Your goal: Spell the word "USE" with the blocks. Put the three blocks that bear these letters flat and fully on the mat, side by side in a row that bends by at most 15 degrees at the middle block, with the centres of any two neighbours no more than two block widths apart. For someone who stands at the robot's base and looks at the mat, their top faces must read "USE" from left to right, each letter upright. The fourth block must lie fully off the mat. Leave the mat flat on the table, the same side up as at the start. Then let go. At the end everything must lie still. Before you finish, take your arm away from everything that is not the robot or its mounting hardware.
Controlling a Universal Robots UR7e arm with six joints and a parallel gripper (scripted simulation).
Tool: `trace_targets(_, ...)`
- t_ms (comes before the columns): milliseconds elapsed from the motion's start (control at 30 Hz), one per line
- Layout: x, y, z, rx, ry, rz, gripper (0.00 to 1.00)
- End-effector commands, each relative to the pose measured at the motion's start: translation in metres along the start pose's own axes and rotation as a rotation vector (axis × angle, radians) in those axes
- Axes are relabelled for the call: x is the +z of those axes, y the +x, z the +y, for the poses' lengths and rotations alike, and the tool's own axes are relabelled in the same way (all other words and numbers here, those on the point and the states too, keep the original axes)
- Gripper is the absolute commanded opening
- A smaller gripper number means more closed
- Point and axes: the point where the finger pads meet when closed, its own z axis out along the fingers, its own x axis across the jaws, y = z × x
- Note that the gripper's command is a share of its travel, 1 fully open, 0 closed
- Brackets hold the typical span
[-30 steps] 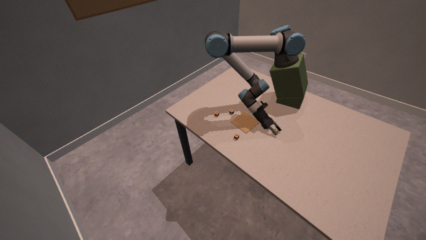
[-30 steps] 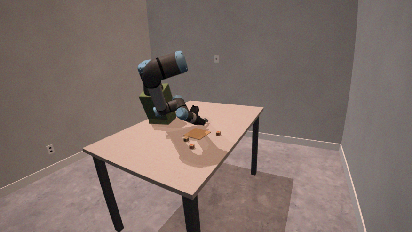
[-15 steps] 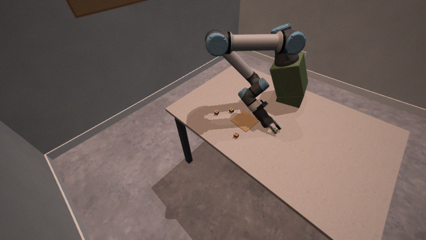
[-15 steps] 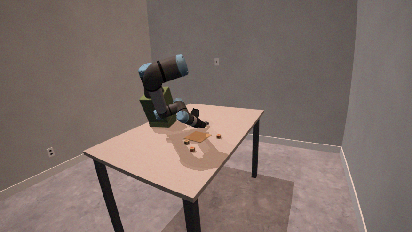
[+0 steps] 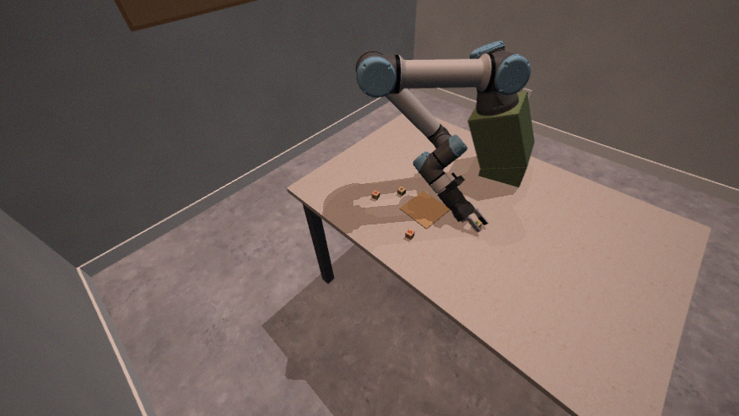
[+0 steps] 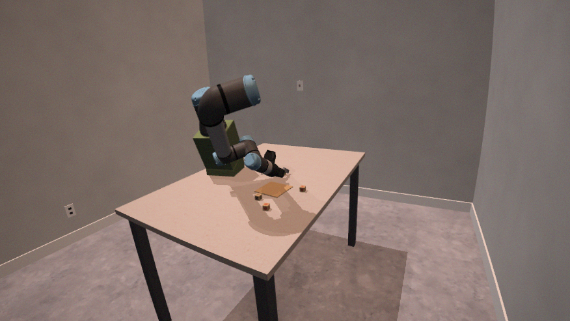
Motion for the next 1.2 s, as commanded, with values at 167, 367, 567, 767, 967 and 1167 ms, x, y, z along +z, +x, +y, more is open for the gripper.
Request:
trace_targets(167, -0.01, 0.0, -0.015, -0.001, 0.0, 0.0, 0.79)
trace_targets(367, -0.021, 0.0, -0.034, -0.001, 0.0, 0.0, 0.79)
trace_targets(567, -0.026, 0.0, -0.041, -0.001, 0.0, 0.0, 0.79)
trace_targets(767, -0.026, 0.0, -0.042, -0.001, 0.0, 0.0, 0.79)
trace_targets(967, -0.023, -0.004, -0.043, 0.002, -0.025, -0.026, 0.79)
trace_targets(1167, -0.018, -0.011, -0.043, 0.008, -0.076, -0.074, 0.79)
